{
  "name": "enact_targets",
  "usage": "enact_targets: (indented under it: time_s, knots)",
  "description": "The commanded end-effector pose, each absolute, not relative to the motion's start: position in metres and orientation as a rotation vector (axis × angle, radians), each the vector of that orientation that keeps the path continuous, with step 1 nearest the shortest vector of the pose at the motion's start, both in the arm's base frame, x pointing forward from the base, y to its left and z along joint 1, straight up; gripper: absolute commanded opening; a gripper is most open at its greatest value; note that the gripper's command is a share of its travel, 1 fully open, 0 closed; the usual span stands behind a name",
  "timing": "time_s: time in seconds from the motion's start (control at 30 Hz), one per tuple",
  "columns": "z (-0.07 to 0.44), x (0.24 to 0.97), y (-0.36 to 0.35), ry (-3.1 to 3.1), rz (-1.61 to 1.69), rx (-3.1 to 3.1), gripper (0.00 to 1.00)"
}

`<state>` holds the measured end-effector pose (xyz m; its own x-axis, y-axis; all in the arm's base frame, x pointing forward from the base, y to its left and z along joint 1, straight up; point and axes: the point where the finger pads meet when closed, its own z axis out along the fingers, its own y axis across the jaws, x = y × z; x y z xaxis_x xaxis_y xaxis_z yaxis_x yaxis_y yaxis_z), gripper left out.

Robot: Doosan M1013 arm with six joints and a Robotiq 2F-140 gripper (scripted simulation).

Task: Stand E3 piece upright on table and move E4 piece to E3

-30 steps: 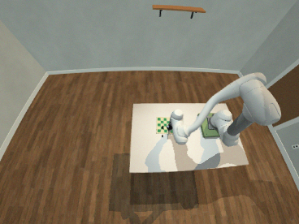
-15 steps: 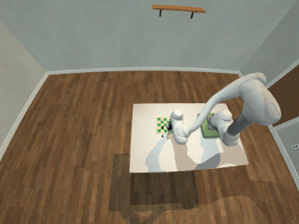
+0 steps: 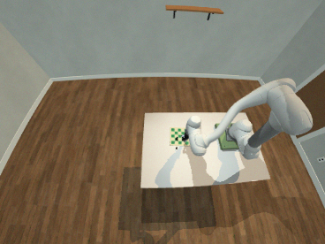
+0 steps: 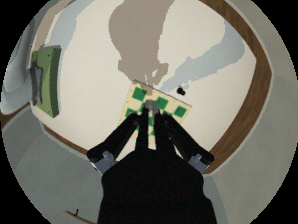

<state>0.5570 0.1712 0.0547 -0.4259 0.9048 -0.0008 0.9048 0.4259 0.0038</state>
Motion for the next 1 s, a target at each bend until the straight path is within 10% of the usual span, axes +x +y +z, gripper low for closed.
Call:
enact_targets:
  time_s: [0.0, 0.97]
  knots:
    - [0.078, 0.557, 0.171, 2.651, 0.004, 1.682, 0.0]
    - [0.108, 0.557, 0.171, 2.686, 0.004, 1.624, 0.0]
